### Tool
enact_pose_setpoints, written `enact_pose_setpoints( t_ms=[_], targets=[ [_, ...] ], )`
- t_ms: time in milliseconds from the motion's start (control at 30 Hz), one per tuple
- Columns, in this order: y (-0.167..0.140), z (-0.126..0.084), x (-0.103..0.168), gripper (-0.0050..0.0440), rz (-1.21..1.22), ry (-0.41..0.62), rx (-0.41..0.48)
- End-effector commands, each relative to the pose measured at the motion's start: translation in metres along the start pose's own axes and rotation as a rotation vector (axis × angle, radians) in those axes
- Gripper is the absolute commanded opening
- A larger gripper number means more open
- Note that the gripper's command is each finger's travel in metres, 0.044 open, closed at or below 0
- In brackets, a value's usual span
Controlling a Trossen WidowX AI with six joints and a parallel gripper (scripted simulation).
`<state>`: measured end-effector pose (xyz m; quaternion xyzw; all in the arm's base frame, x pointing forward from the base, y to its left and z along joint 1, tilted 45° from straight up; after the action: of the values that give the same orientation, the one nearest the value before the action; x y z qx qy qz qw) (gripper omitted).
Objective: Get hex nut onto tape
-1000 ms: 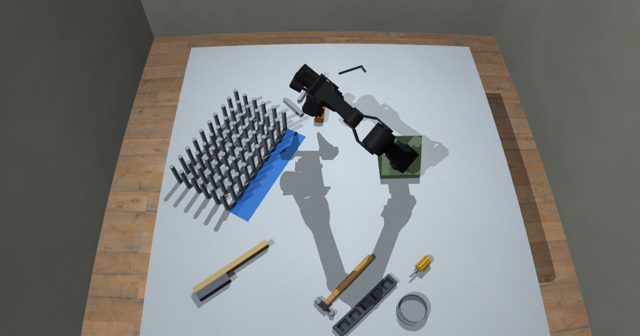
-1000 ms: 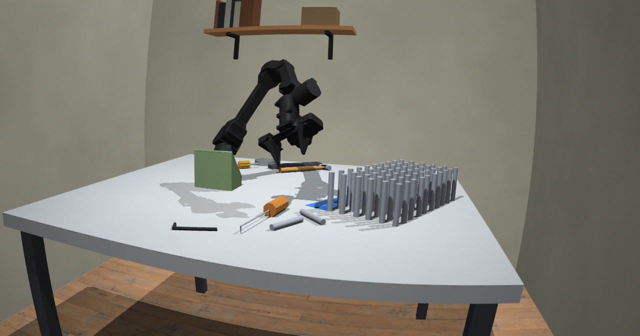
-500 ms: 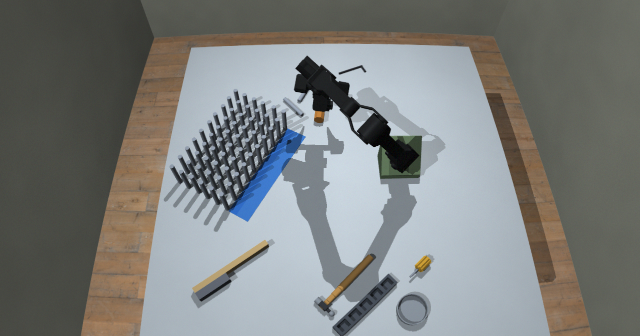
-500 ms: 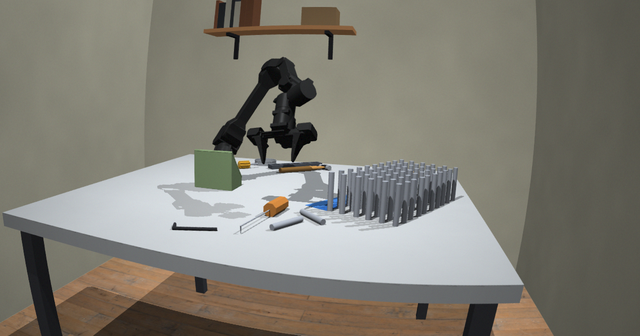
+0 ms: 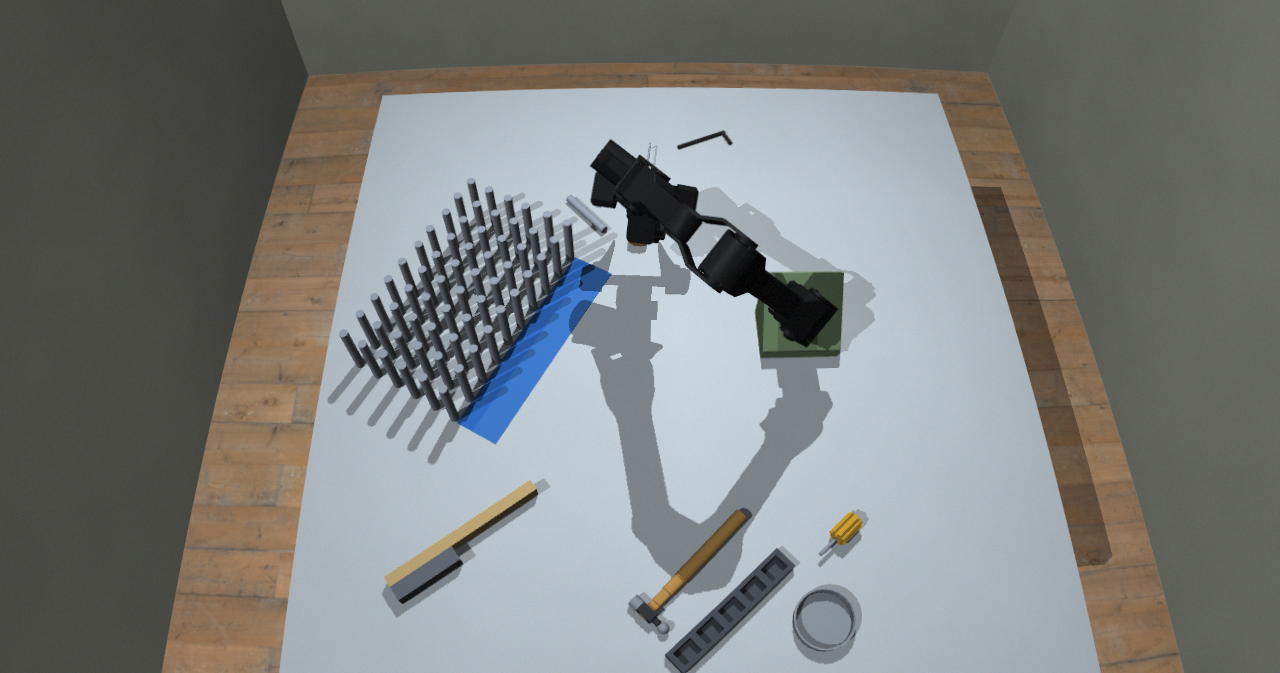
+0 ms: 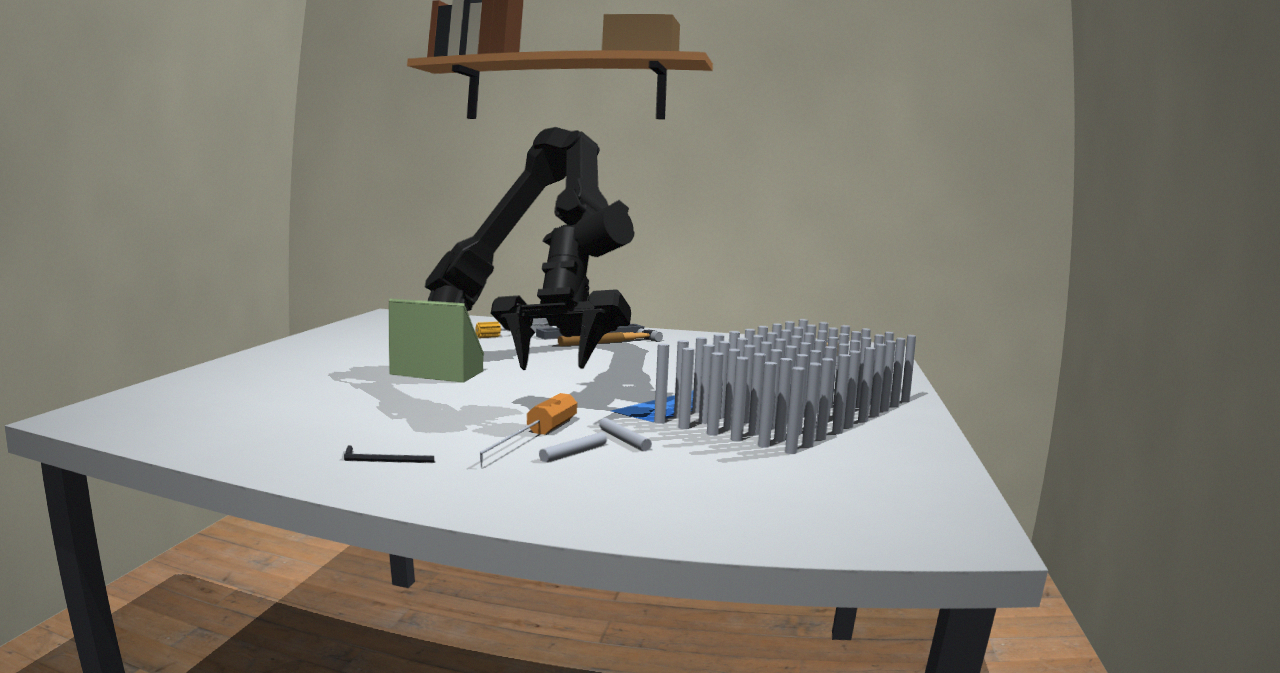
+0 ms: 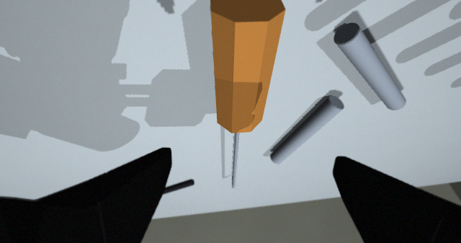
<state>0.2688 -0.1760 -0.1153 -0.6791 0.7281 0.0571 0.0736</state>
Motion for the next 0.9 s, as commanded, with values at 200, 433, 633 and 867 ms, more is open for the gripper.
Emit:
enact_pose_setpoints(
  t_ms=[200,433,633,867],
  targets=[
    [-0.0073,-0.0075,0.0050,0.0376,0.001,0.017,0.030],
    [-0.0073,-0.0075,0.0050,0.0280,0.001,0.017,0.030],
    [-0.0073,-0.0075,0.0050,0.0280,0.001,0.017,0.030],
    [-0.0074,0.0015,-0.0006,0.0280,0.004,0.012,0.030]
  ],
)
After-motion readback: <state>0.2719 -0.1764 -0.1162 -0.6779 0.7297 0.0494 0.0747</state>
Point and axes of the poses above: the point midway between the two fingers, 35 mm back from their tips, its own z axis out along the fingers, its own y axis across the jaws, x = y × z, the point moved 3 cm from there along -z, back along the fingers, and after that the axes turned 5 degrees about -z, right-handed, at the moved point
